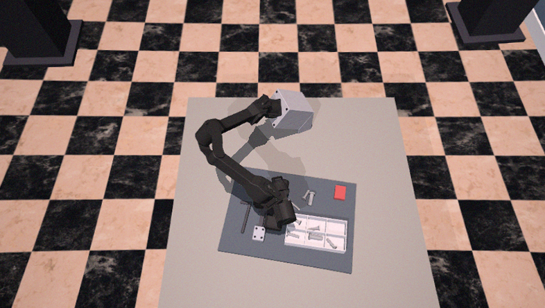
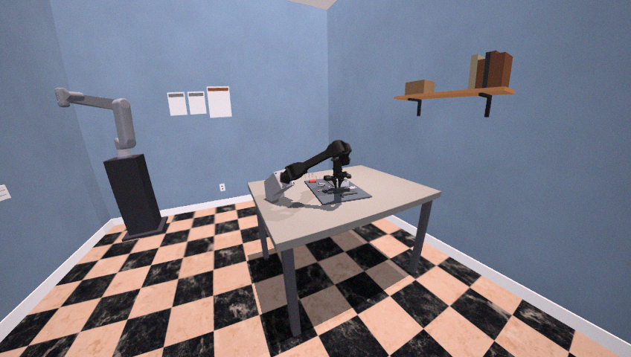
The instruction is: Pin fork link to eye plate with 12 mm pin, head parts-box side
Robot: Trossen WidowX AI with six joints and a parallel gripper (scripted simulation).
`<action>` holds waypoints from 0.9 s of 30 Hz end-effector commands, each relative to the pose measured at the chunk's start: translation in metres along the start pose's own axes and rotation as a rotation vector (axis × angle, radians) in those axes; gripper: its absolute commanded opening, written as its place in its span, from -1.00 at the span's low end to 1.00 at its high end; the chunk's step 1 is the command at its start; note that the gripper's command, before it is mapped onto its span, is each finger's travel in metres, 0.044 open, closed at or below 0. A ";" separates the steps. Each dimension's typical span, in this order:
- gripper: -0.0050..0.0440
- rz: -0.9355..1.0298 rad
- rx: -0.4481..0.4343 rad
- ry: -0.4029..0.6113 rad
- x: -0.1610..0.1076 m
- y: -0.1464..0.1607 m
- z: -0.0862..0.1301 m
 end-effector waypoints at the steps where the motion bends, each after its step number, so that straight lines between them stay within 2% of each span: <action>1: -1.00 -0.016 0.013 0.007 0.005 0.005 0.004; 27: -1.00 -0.017 0.014 0.003 0.012 0.006 0.004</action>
Point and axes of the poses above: the point midway between the two fingers, 35 mm back from their tips, its own z axis back along the fingers, its own y axis across the jaws, x = y × z, the point moved 2 cm from there along z, back along the fingers, and after that the axes turned 8 degrees about -z, right-handed, at the moved point
